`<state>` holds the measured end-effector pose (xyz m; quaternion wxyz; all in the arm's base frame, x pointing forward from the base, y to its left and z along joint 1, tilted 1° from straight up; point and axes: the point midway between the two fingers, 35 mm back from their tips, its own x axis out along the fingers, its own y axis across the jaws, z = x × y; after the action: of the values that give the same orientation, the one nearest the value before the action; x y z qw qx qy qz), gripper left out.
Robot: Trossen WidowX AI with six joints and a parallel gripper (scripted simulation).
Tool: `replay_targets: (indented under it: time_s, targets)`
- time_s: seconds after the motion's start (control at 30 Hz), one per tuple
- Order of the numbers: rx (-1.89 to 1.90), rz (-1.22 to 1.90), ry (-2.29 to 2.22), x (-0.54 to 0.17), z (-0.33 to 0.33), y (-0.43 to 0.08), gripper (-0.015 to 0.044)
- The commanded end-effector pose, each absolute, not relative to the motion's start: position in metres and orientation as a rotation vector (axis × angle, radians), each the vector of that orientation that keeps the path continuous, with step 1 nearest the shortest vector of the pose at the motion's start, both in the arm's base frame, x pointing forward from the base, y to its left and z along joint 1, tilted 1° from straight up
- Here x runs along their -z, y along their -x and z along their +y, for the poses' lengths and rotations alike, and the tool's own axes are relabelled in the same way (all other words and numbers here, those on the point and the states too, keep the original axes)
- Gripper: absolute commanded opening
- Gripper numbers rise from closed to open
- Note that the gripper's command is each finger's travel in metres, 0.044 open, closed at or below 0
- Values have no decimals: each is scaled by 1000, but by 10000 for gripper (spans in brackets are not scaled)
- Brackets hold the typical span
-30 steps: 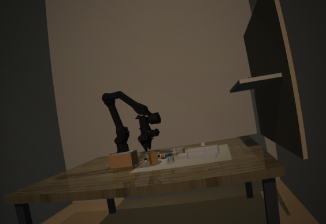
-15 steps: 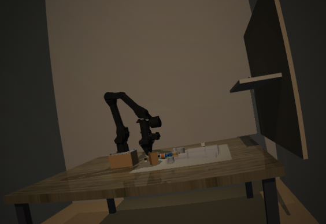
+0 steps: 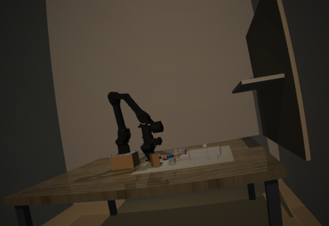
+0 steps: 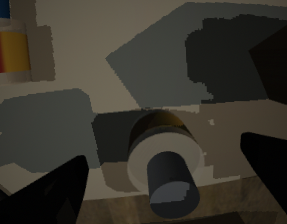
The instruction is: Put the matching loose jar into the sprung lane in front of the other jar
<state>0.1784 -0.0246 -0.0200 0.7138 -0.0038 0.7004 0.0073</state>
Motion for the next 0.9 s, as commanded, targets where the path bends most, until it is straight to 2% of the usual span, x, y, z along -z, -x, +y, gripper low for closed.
replay_targets:
  time_s: [0.0, 0.3, 0.5, 0.67, 0.87]
  targets:
    - [-17, 1554, 1, 24, -24, -177, 414]
    - [-17, 1554, 1, 24, -24, -177, 177]
    - [-17, 1554, 1, 24, -24, -177, 138]
    - [-17, 1554, 2, 11, -24, -181, 6]
    - [-17, 1553, 2, -21, -26, -187, 0]
